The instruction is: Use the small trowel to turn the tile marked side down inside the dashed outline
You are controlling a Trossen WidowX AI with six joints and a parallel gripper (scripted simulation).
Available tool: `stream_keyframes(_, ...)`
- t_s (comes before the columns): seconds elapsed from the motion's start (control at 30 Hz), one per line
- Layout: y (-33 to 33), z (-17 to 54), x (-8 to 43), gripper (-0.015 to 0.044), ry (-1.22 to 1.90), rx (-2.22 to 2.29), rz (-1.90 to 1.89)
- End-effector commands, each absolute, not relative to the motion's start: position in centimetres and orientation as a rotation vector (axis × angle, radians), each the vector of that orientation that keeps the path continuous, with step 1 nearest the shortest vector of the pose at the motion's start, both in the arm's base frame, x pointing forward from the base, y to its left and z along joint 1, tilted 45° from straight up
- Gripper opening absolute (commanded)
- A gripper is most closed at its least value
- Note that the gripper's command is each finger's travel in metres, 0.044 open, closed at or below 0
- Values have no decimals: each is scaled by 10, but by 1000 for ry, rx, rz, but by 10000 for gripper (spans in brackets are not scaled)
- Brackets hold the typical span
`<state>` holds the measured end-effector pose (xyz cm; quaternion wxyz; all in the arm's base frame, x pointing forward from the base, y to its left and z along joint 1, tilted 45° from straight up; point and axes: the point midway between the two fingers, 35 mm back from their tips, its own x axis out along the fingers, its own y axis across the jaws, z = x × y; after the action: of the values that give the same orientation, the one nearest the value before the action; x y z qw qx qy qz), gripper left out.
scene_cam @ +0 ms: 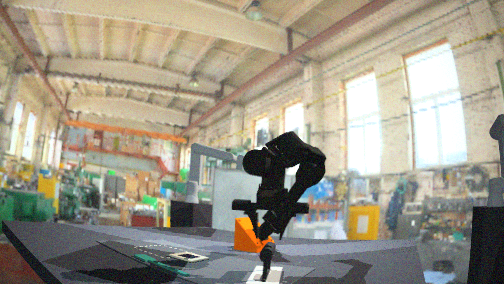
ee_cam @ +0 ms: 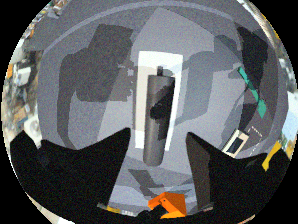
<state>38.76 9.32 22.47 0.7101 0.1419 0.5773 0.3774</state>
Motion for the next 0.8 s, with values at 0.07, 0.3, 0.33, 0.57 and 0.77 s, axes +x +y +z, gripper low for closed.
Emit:
stream_keyframes(0.07,99,217,389,270,1285,328,839)
stream_keyframes(0.3,107,210,390,270,1284,329,839)
stream_keyframes(0.33,108,208,390,270,1284,329,839)
stream_keyframes(0.57,116,201,391,270,1284,329,840)
stream_keyframes(0.77,122,196,391,270,1283,330,840)
